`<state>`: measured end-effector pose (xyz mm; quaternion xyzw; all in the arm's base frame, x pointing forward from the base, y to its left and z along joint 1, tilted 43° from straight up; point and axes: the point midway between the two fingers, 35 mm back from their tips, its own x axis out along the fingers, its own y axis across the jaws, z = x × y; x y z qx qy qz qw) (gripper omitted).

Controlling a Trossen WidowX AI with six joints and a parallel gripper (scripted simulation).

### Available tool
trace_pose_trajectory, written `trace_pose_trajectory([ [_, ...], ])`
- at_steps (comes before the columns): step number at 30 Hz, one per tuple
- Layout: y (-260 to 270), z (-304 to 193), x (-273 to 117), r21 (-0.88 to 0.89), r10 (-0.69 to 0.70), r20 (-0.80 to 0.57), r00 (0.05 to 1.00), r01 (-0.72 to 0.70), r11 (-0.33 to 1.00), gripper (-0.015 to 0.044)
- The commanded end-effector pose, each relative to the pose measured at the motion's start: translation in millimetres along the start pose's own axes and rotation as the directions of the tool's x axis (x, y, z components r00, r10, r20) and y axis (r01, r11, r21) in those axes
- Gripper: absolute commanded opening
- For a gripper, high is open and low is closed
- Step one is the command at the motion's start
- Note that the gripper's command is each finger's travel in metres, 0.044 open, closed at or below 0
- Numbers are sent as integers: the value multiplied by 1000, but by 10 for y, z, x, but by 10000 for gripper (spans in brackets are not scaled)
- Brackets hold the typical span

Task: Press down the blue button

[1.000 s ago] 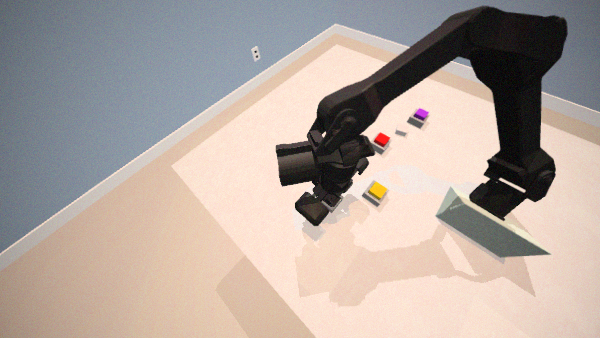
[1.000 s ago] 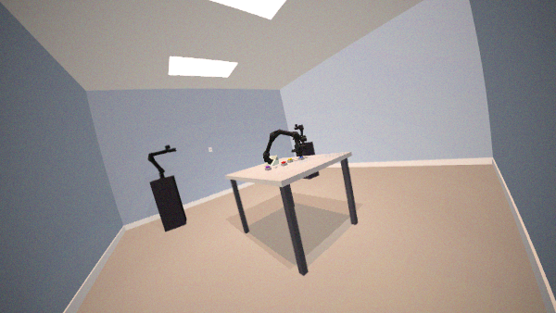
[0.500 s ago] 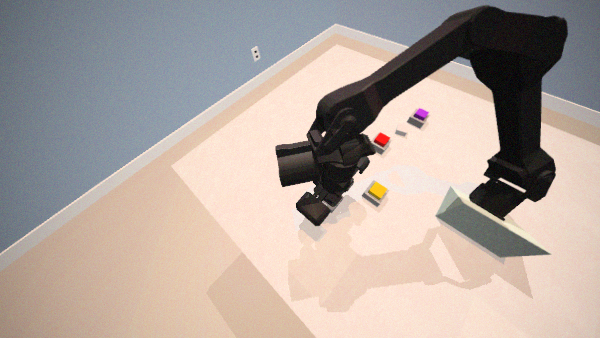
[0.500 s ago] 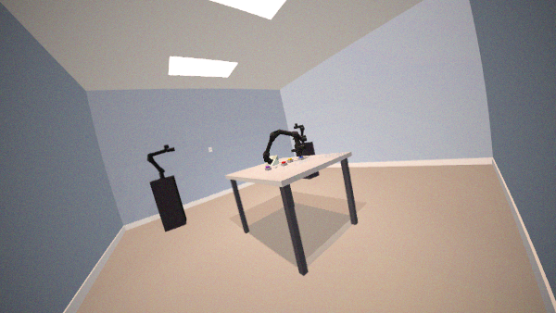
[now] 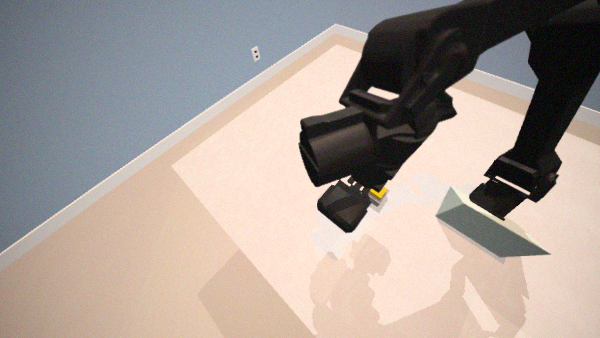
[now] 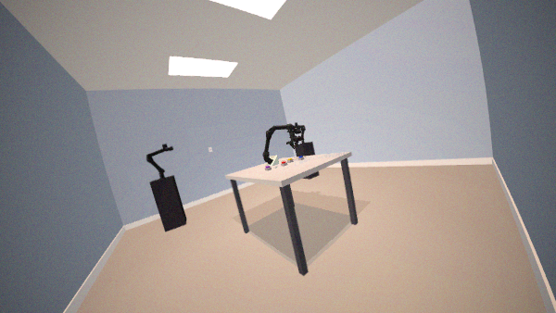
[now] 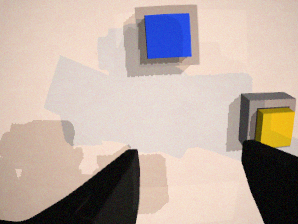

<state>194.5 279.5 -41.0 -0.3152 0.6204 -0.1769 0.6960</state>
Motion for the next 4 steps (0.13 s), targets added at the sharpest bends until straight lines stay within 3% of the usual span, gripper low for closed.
trace_pose_trajectory([
  [1, -41, -17, 22, 16, -12, -22, 1000, 13, 1000, 309],
  [4, -41, -17, 22, 16, -12, -22, 1000, 13, 1000, 361],
])
